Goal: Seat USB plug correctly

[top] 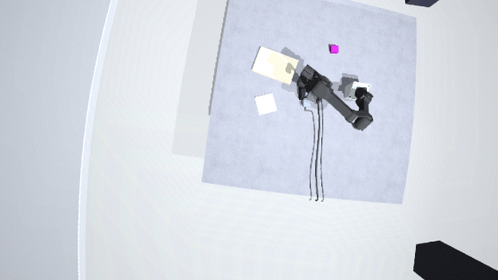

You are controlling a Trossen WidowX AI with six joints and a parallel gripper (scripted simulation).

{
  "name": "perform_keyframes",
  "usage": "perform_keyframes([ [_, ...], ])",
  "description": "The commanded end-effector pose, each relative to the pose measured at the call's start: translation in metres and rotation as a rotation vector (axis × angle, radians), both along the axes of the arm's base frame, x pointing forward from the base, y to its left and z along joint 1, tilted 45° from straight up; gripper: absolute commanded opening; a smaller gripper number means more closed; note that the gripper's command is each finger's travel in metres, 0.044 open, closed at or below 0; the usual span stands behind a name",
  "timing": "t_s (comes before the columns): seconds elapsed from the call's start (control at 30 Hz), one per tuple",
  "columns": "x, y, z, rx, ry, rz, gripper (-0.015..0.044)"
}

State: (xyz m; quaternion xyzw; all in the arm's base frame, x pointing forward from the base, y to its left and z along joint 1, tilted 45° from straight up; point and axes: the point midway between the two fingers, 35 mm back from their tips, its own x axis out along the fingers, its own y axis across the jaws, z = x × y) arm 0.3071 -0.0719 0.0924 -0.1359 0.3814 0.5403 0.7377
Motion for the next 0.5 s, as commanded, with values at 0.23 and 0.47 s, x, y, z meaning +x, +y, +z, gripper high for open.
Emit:
perform_keyframes([
  [0.23,0.0000,0.0005,-0.0003,0.036,0.201,-0.205,0.0000],
  [0.47,0.0001,0.0005,-0.0002,0.059,0.328,-0.335,0.0000],
])
